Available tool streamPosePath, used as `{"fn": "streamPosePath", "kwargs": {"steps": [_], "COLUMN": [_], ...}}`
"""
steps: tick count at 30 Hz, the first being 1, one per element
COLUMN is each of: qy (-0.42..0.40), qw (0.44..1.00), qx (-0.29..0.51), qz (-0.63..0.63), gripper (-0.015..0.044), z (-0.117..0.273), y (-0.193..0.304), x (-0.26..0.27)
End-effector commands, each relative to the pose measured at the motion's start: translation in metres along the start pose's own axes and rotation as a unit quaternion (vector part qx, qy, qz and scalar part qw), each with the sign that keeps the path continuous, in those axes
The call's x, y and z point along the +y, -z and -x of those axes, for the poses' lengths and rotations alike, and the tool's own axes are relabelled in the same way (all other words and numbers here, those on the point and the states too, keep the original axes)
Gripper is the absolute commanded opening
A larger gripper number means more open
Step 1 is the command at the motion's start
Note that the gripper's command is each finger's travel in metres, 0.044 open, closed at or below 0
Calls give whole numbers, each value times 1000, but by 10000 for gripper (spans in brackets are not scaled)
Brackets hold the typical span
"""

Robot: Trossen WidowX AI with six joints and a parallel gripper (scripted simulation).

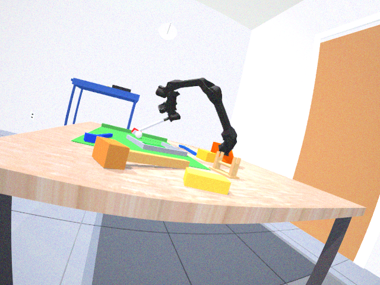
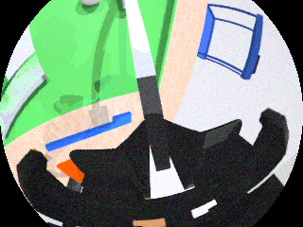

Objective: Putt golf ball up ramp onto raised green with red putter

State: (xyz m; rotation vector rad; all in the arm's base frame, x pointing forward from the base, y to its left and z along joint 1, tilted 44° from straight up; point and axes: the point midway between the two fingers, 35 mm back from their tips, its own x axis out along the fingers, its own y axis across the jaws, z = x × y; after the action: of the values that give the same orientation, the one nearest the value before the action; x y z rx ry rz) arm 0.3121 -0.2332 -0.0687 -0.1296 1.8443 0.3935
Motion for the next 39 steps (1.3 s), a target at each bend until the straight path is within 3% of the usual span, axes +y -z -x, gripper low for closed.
{"fn": "streamPosePath", "kwargs": {"steps": [1, 12, 23, 31, 39], "qy": [2, 0, -3, -3, -4], "qw": [1000, 1000, 1000, 1000, 1000], "qx": [0, -2, 2, 2, 3], "qz": [-1, -5, -1, -1, -1], "gripper": [0, 0, 0, 0, 0], "z": [-8, -4, 57, 64, 110], "y": [-3, -3, 30, 33, 56], "x": [-14, -9, 116, 118, 117]}}
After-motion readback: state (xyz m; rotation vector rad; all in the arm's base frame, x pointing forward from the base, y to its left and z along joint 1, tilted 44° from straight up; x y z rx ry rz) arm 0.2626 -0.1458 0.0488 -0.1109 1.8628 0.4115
